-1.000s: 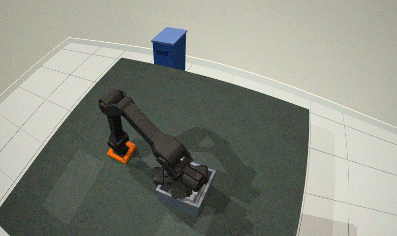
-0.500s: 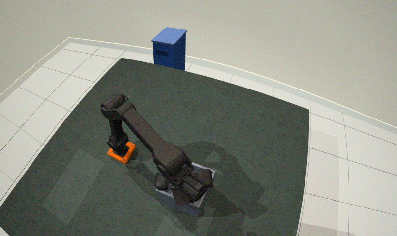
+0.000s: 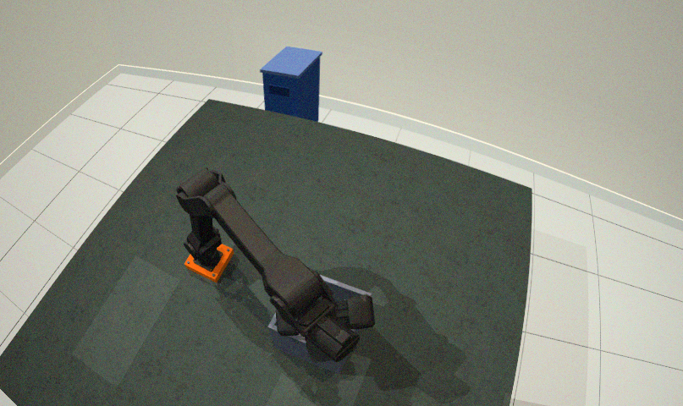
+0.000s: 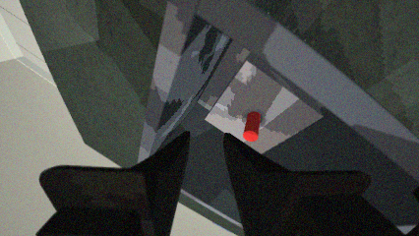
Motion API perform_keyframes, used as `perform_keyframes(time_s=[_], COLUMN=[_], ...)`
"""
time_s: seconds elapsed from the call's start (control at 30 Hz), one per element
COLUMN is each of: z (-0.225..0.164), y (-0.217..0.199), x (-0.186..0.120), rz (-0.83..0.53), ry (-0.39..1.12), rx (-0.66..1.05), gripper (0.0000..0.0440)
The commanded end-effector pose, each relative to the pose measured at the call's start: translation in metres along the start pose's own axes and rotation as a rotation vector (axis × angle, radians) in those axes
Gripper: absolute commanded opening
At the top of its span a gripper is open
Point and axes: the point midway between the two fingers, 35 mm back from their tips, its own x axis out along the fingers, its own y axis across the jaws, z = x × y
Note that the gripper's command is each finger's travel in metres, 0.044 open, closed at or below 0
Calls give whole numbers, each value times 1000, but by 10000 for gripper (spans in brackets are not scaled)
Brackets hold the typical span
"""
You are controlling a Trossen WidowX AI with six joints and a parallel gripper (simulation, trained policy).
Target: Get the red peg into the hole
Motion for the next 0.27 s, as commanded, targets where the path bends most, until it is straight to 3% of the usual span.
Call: perform_keyframes(time_s=[0.0,0.23], z=[2,4], y=[5,14], x=[-2,-11], rz=[27,82], ry=[16,32], rx=[-12,-46], gripper=[137,136])
